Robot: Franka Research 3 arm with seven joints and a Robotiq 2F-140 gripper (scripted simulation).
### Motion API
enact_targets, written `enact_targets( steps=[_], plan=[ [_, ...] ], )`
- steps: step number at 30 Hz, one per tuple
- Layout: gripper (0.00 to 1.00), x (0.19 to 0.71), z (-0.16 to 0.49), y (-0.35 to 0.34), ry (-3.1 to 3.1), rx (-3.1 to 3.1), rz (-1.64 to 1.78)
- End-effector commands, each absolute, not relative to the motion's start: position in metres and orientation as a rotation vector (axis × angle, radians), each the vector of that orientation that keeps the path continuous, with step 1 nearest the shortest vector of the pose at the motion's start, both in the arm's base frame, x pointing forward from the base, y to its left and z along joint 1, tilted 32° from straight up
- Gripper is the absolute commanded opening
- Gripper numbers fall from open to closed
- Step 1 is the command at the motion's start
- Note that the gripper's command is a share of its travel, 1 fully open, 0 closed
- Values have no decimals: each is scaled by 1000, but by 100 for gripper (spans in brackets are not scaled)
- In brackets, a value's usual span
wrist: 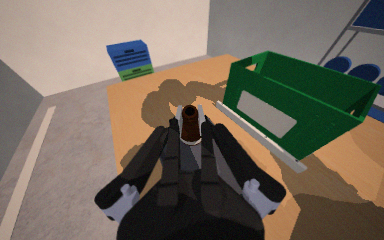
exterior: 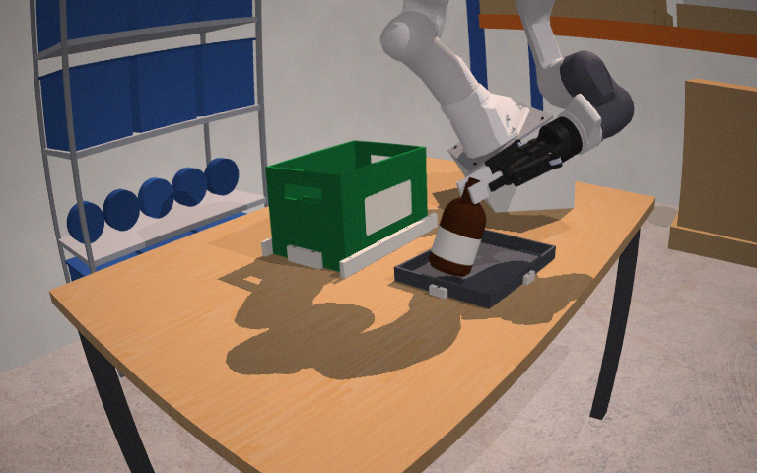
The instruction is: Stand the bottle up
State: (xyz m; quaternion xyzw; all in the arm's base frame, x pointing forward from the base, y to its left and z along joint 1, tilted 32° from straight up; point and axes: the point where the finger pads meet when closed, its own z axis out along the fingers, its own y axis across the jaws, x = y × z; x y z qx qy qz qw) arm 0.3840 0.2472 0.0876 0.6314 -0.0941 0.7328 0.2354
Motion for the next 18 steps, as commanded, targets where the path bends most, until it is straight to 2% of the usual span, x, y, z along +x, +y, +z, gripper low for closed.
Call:
enact_targets(
  steps=[1,18],
  plan=[
    [0,386,86,246,-272,1732,2019],
    [0,388,80,244,-272,1732,2019]
  ],
)
